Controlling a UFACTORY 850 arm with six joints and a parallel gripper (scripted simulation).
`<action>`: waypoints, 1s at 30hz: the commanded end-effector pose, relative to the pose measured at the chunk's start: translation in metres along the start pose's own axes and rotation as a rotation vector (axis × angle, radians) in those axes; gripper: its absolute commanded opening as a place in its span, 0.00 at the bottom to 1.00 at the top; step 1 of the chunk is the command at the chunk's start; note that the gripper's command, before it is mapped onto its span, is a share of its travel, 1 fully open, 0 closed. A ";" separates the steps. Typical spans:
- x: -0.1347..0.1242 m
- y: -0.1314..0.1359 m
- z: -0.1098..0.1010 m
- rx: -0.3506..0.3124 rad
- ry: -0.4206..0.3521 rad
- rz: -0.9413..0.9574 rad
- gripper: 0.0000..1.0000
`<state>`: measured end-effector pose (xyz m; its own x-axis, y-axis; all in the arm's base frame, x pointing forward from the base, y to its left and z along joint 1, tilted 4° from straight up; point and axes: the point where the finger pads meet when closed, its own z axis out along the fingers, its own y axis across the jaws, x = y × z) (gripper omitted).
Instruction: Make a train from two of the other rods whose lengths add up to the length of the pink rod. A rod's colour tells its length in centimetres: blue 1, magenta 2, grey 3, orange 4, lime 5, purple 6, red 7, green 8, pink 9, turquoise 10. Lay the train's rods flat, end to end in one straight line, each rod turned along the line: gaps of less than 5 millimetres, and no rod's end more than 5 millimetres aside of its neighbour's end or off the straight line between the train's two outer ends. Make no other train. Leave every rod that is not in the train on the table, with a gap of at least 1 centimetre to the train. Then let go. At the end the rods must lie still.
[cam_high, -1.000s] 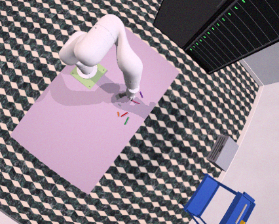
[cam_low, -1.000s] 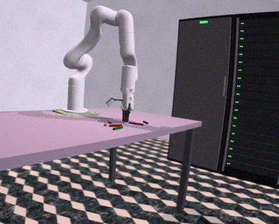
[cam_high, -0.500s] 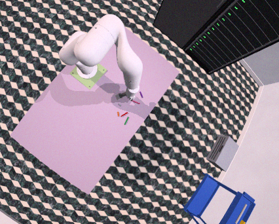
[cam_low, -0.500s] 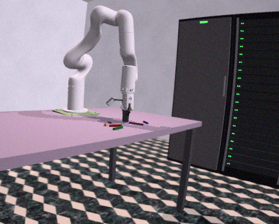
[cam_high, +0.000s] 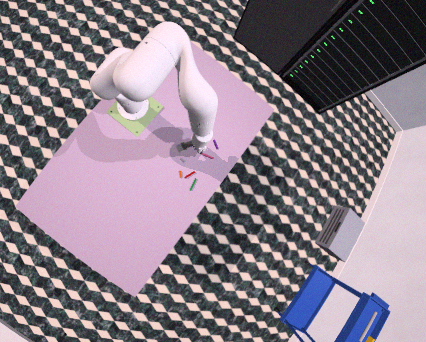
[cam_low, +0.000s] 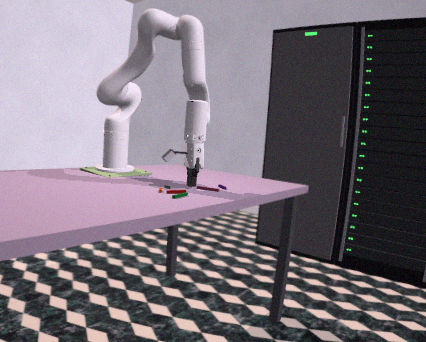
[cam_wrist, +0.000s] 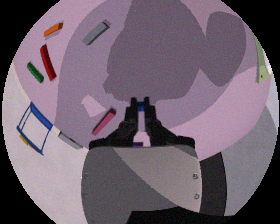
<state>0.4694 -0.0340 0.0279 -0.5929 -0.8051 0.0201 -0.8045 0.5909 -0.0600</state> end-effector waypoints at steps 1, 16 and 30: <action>0.000 -0.001 -0.001 0.001 -0.001 0.000 0.04; 0.000 -0.001 -0.001 0.001 -0.001 0.000 0.16; 0.000 -0.001 -0.001 0.001 -0.001 0.000 0.24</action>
<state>0.4694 -0.0340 0.0279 -0.5929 -0.8051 0.0201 -0.8045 0.5909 -0.0600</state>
